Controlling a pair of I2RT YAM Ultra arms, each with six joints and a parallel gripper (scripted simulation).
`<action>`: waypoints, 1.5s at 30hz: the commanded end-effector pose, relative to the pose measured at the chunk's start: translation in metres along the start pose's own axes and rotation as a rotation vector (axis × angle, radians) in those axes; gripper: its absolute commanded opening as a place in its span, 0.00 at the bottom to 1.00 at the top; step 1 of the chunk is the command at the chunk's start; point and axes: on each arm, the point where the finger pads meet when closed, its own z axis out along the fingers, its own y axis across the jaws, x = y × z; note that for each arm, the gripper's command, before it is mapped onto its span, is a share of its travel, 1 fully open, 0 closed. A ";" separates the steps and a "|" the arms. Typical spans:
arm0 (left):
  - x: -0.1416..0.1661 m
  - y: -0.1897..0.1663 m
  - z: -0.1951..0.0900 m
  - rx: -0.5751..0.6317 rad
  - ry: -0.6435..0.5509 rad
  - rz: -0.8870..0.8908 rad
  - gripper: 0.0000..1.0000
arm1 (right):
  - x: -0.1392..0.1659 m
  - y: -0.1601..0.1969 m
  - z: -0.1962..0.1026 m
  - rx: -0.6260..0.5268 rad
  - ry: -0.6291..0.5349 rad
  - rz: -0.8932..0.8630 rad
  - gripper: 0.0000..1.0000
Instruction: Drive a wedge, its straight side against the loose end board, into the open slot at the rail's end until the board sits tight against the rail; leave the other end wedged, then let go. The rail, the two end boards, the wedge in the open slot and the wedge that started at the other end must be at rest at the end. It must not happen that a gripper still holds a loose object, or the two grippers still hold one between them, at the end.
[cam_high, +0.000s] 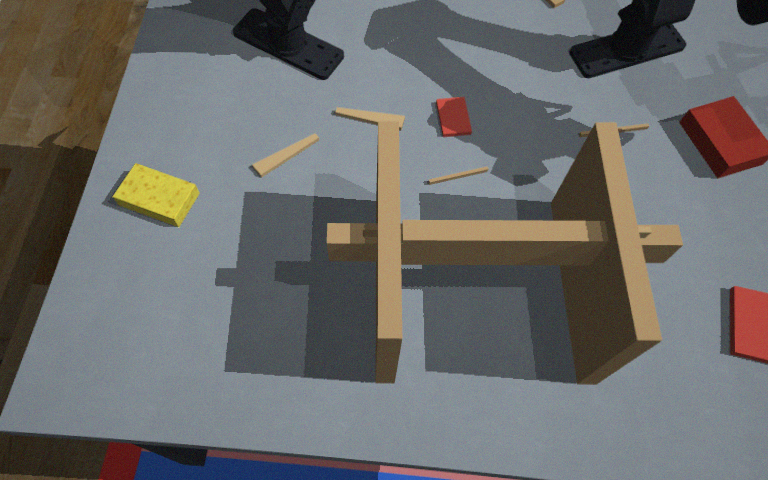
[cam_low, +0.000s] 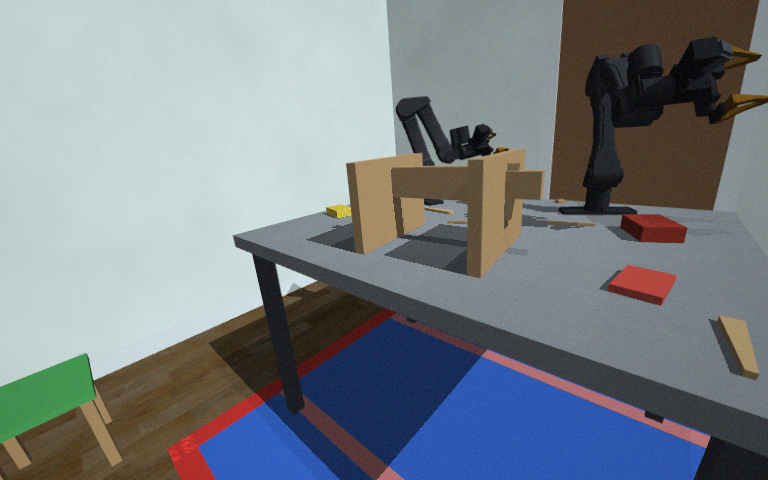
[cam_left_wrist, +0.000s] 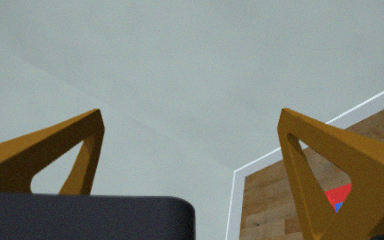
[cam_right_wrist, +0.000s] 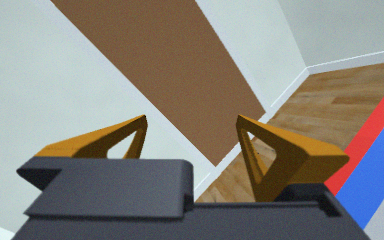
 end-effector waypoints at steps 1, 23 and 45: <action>-0.001 0.002 0.000 -0.001 -0.001 -0.010 1.00 | -0.003 0.002 0.001 -0.007 -0.008 -0.003 1.00; -0.011 0.017 0.001 -0.006 -0.028 -0.068 1.00 | -0.026 0.002 0.006 0.005 -0.064 -0.036 1.00; -0.035 0.021 0.002 0.010 -0.136 -0.149 1.00 | -0.084 -0.046 -0.001 0.177 -0.189 -0.128 1.00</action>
